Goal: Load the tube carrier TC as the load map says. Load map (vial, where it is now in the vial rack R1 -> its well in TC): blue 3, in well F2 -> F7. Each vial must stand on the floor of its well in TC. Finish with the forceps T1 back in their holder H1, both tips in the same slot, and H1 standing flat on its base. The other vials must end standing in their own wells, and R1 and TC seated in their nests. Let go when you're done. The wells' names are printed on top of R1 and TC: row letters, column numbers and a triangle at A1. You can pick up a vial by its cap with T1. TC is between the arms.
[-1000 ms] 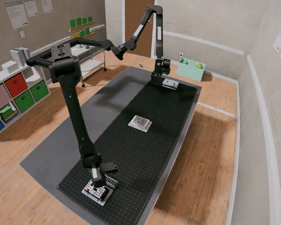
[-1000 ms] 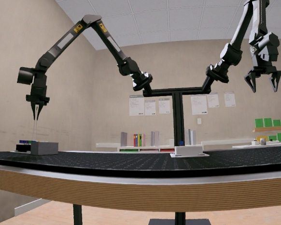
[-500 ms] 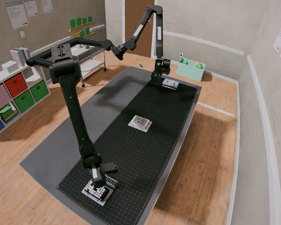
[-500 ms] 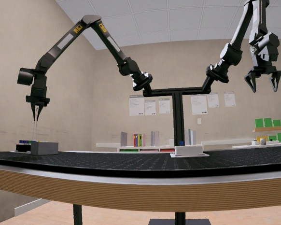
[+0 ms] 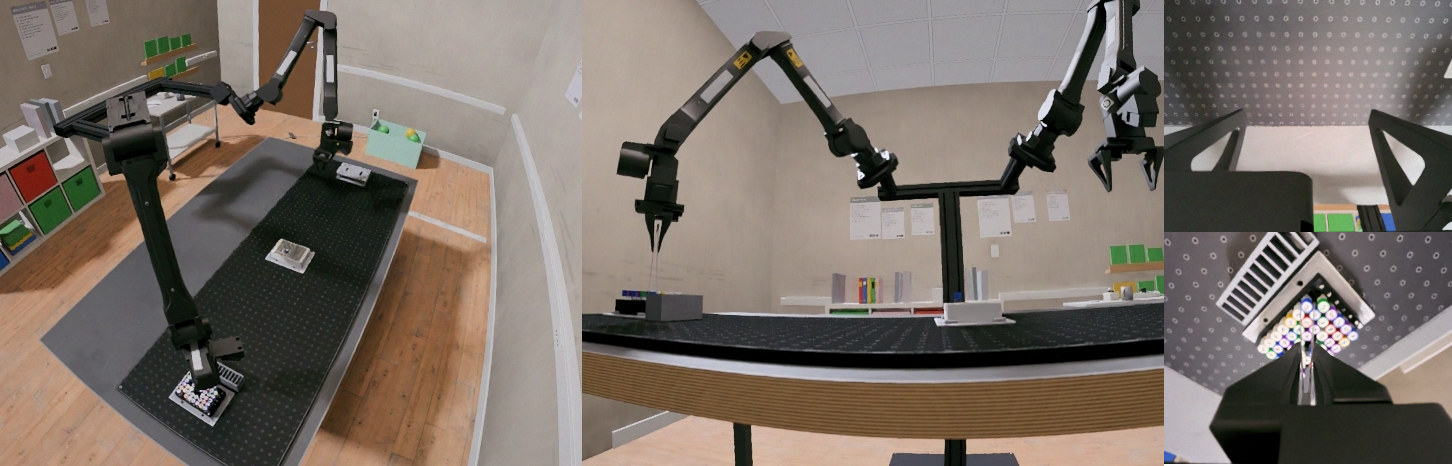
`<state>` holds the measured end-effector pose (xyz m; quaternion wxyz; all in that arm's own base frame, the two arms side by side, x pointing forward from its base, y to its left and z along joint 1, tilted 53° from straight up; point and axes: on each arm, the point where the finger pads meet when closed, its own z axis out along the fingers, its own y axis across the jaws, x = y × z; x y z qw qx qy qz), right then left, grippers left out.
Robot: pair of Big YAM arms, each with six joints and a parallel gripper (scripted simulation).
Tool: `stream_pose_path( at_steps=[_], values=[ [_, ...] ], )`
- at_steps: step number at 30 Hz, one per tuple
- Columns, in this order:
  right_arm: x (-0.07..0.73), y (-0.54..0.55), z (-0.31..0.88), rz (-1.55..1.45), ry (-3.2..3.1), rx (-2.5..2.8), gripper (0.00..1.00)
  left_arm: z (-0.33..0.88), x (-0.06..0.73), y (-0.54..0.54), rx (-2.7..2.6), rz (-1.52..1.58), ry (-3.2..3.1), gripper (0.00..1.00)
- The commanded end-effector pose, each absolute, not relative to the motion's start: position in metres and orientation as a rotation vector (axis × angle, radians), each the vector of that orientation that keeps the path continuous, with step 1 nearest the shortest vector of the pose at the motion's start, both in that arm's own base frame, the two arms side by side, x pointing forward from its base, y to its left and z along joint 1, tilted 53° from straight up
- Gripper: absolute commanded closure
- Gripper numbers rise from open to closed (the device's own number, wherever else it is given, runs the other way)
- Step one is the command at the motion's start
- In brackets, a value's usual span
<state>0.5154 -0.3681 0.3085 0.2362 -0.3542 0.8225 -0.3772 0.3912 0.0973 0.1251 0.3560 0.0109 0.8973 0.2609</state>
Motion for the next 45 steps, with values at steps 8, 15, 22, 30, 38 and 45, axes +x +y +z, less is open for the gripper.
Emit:
stream_pose_path(
  at_steps=[8,15,22,30,38,45],
  values=[
    [0.5316,-0.3714,0.315,-1.053,2.224,-0.986,0.89,0.1287,0.3931,0.0973,0.033,0.675,2.304,0.0],
    [0.5331,-0.3723,0.3136,-1.053,2.224,-0.987,0.89,0.1287,0.3931,0.0973,0.033,0.675,2.304,0.0],
    [0.5342,-0.373,0.3142,-1.057,2.219,-0.985,0.89,0.1287,0.3931,0.0973,0.033,0.675,2.304,0.0],
    [0.5323,-0.3716,0.3111,-1.042,2.232,-0.991,0.89,0.1287,0.3931,0.0973,0.033,0.675,2.304,0.0],
    [0.5315,-0.371,0.3084,-1.036,2.237,-0.993,0.89,0.1287,0.3931,0.0973,0.033,0.675,2.304,0.0],
    [0.5314,-0.3709,0.3083,-1.035,2.238,-0.993,0.91,0.1287,0.3931,0.0973,0.033,0.675,2.304,0.0]
  ],
)
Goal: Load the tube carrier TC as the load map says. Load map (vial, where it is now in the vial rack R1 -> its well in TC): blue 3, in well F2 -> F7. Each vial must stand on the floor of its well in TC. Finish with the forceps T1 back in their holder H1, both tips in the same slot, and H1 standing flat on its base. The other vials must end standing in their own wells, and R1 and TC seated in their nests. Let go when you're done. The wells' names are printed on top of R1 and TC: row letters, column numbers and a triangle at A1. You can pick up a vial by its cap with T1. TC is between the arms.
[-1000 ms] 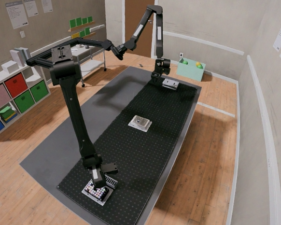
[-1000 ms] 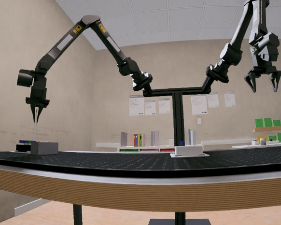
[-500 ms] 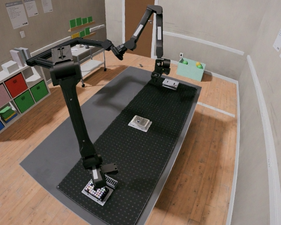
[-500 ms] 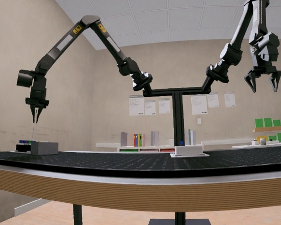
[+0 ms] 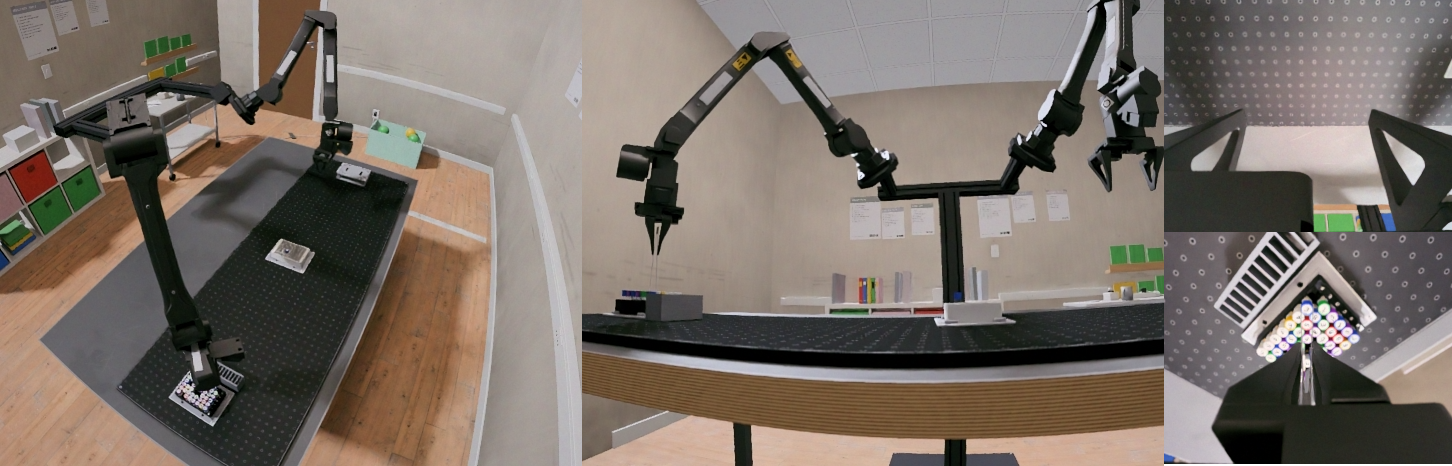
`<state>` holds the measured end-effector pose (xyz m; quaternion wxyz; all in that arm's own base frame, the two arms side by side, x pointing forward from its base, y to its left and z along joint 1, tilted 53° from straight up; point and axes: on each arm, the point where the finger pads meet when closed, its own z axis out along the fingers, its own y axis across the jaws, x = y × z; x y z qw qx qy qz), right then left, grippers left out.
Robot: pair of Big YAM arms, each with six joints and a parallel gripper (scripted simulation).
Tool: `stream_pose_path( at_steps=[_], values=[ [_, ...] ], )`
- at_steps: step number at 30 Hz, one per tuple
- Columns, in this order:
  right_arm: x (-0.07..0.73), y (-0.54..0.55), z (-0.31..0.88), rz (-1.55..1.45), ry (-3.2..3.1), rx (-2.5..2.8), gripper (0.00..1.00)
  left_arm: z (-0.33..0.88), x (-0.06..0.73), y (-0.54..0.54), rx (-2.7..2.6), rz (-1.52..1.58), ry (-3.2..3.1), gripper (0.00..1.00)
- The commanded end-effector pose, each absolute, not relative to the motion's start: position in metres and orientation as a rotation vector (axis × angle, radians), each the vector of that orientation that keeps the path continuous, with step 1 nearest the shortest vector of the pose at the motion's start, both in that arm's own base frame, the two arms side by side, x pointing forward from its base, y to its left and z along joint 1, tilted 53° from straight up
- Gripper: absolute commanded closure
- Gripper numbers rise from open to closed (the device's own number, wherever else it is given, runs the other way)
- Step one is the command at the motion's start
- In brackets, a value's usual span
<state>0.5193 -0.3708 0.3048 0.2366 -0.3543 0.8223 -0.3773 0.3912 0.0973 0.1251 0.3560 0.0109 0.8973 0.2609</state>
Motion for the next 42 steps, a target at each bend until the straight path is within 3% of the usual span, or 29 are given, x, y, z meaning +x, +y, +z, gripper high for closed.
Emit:
stream_pose_path(
  at_steps=[1,42],
  values=[
    [0.531,-0.371,0.308,-1.035,2.238,-0.993,0.91,0.129,0.393,0.097,0.033,0.675,2.304,0.0],
    [0.502,-0.352,0.328,-1.04,2.24,-0.991,0.91,0.129,0.393,0.097,0.033,0.675,2.304,0.0]
  ],
)
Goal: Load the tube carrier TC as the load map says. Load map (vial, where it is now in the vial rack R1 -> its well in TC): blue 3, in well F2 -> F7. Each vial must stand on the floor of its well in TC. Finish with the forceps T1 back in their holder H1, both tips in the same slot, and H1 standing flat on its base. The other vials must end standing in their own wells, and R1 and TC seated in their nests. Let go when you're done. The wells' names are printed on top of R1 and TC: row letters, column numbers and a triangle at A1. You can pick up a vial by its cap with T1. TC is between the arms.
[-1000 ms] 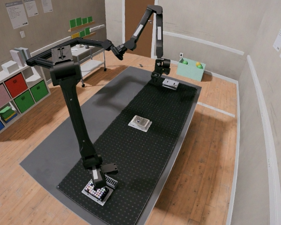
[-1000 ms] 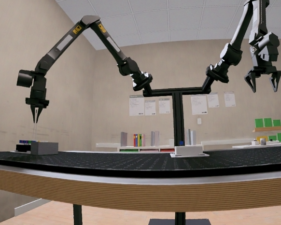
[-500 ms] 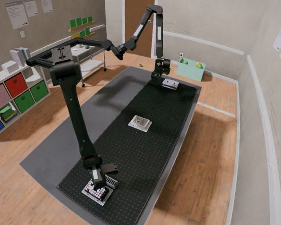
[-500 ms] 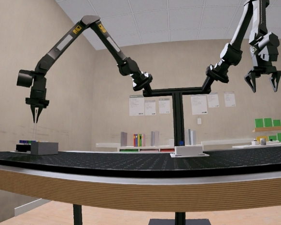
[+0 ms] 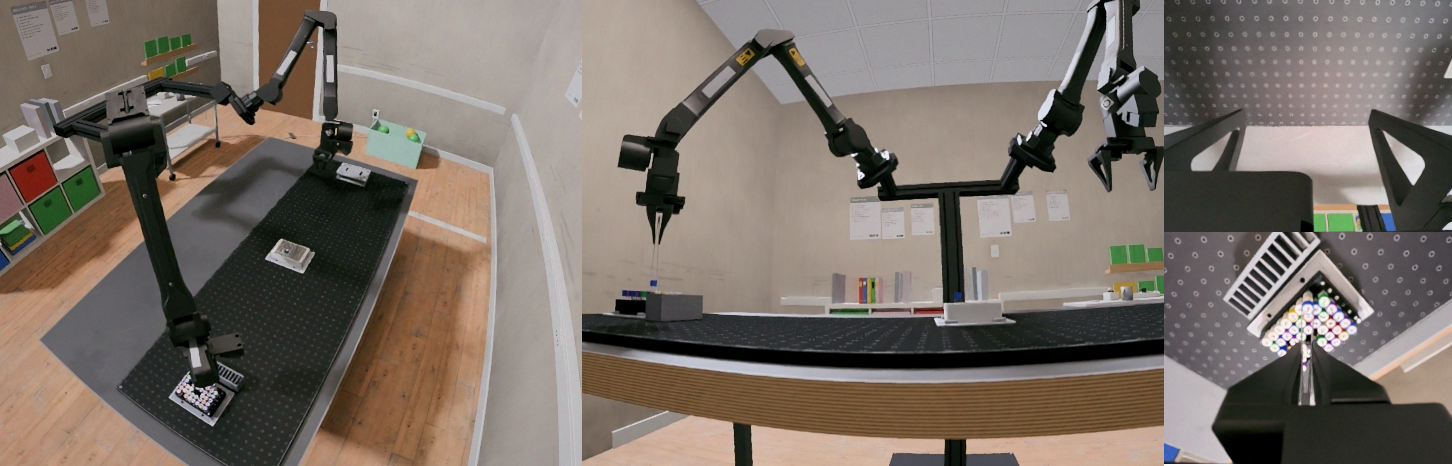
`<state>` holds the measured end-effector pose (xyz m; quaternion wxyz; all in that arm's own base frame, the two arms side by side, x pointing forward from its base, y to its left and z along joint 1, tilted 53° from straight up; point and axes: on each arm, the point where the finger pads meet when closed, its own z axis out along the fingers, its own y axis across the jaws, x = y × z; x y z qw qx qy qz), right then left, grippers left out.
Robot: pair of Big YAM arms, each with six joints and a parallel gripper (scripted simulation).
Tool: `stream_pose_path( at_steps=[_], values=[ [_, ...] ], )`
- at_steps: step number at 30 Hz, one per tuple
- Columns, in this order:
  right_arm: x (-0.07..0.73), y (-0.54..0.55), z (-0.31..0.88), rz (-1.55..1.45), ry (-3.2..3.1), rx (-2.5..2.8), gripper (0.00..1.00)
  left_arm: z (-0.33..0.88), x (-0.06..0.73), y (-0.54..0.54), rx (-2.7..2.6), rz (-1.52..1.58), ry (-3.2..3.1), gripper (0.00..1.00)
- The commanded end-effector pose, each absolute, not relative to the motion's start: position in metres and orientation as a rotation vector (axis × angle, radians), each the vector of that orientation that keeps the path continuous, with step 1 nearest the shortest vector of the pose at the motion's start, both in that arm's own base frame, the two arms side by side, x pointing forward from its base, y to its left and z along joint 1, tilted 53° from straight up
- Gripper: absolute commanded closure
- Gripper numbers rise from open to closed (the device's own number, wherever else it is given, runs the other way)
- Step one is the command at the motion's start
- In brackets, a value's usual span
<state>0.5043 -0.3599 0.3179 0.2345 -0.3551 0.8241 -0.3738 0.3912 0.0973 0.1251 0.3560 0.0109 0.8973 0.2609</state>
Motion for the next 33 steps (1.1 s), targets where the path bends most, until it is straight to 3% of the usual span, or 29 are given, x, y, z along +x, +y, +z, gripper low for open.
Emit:
stream_pose_path(
  at_steps=[1,25,33],
  values=[
    [0.503,-0.352,0.327,-1.041,2.24,-0.991,0.91,0.129,0.393,0.097,0.033,0.675,2.304,0.0],
    [0.487,-0.344,0.363,-1.093,2.199,-0.968,0.91,0.129,0.393,0.097,0.033,0.675,2.304,0.0],
    [0.481,-0.34,0.32,-0.985,2.297,-1.009,0.91,0.129,0.393,0.097,0.033,0.675,2.304,0.0]
  ],
)
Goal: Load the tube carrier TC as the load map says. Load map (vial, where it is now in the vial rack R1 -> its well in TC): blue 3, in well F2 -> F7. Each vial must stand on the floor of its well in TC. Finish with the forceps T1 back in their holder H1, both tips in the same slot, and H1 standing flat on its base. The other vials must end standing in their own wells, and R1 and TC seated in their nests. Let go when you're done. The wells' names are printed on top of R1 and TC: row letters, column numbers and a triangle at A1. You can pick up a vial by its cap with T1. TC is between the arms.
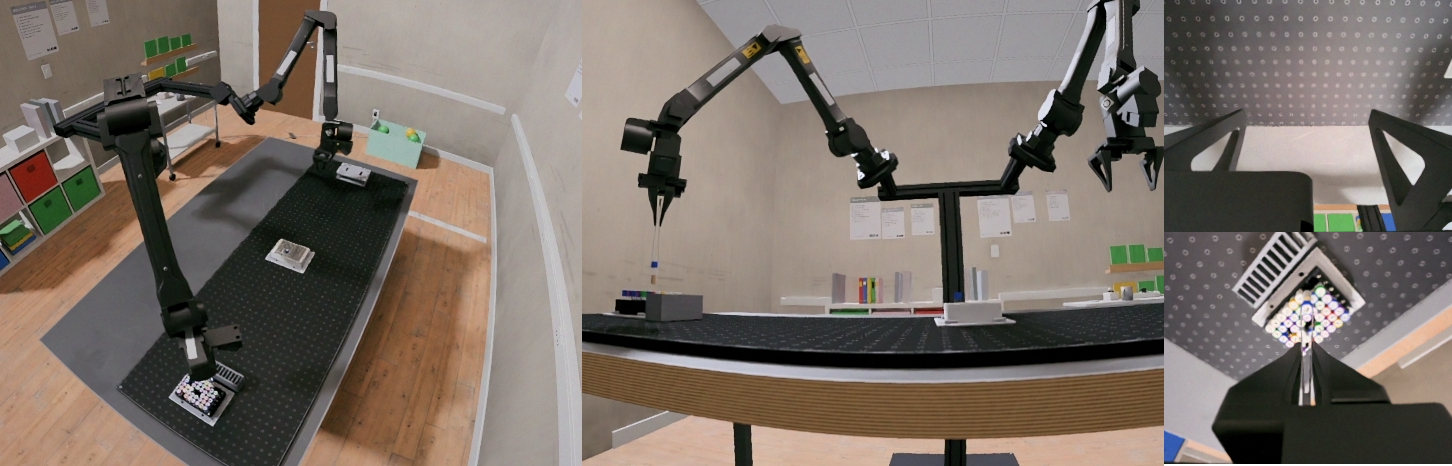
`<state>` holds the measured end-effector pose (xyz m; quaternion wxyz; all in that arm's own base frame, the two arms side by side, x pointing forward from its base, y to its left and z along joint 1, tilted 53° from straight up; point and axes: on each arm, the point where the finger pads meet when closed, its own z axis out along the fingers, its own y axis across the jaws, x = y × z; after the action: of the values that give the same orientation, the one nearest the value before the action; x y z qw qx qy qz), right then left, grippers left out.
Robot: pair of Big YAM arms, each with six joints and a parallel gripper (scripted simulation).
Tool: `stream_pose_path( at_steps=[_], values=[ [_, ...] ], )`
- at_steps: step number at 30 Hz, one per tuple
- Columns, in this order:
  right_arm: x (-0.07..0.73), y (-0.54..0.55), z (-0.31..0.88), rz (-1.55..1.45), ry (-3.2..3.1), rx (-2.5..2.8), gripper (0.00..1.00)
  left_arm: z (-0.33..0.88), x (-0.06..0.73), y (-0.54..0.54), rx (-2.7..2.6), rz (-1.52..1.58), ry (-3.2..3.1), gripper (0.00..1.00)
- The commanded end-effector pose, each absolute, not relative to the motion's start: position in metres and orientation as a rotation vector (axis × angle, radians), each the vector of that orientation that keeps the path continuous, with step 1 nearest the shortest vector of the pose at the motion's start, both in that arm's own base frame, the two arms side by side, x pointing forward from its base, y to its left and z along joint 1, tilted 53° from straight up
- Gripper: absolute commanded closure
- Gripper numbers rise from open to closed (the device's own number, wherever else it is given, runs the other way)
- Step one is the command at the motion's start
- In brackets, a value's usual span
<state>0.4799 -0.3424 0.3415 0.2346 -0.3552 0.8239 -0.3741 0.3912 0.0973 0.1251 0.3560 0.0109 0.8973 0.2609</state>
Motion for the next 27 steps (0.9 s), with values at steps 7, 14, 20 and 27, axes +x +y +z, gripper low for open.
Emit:
stream_pose_path(
  at_steps=[7,14,20,27],
  values=[
    [0.491,-0.347,0.344,-1.049,2.24,-0.984,0.91,0.129,0.393,0.097,0.033,0.675,2.304,0.0],
    [0.49,-0.347,0.343,-1.047,2.243,-0.985,0.91,0.129,0.393,0.097,0.033,0.675,2.304,0.0],
    [0.49,-0.347,0.343,-1.048,2.243,-0.985,0.91,0.129,0.393,0.097,0.033,0.675,2.304,0.0],
    [0.491,-0.347,0.343,-1.05,2.242,-0.984,0.91,0.129,0.393,0.097,0.033,0.675,2.304,0.0]
  ],
)
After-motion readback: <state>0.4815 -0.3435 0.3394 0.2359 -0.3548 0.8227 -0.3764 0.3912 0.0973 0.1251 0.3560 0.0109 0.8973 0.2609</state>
